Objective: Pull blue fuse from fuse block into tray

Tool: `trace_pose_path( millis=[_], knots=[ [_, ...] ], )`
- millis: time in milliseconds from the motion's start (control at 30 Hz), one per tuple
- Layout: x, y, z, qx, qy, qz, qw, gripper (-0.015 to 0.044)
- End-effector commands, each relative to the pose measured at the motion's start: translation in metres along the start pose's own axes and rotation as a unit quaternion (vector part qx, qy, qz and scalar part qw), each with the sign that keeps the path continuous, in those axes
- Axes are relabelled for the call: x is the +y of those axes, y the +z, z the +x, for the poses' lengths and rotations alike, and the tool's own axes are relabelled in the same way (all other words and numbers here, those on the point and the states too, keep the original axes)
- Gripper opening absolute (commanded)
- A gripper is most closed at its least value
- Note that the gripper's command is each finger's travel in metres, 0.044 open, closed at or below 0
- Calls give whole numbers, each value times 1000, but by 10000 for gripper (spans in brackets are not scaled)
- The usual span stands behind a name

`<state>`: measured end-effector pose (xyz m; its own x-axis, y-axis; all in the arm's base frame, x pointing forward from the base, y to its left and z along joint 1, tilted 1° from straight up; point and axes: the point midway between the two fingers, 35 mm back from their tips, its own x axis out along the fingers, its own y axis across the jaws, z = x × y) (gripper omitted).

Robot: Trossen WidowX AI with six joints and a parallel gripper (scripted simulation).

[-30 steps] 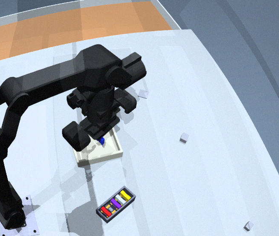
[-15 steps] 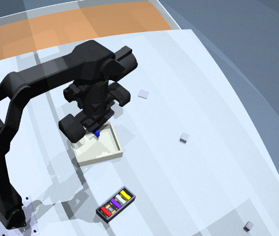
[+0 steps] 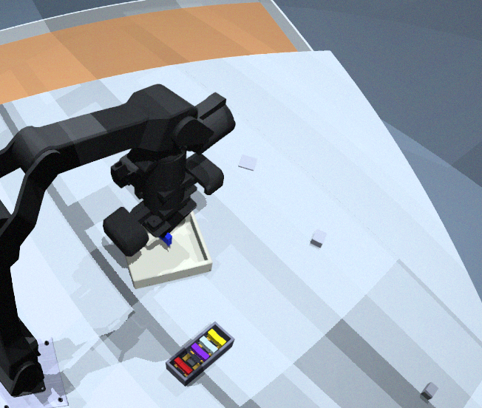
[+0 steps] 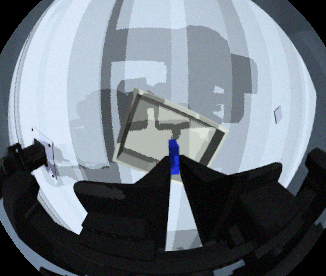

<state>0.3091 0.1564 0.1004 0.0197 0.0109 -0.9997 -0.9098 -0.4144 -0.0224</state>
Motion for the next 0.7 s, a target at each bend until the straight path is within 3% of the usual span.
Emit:
trace_pose_path(
  millis=[0,100,500,667],
  knots=[
    [1,0,8,-1,2,3,1000,0],
    [1,0,9,-1,2,3,1000,0],
    [1,0,5,0,1,0,1000,315],
    [1,0,-29,-1,2,2,1000,330]
  ],
)
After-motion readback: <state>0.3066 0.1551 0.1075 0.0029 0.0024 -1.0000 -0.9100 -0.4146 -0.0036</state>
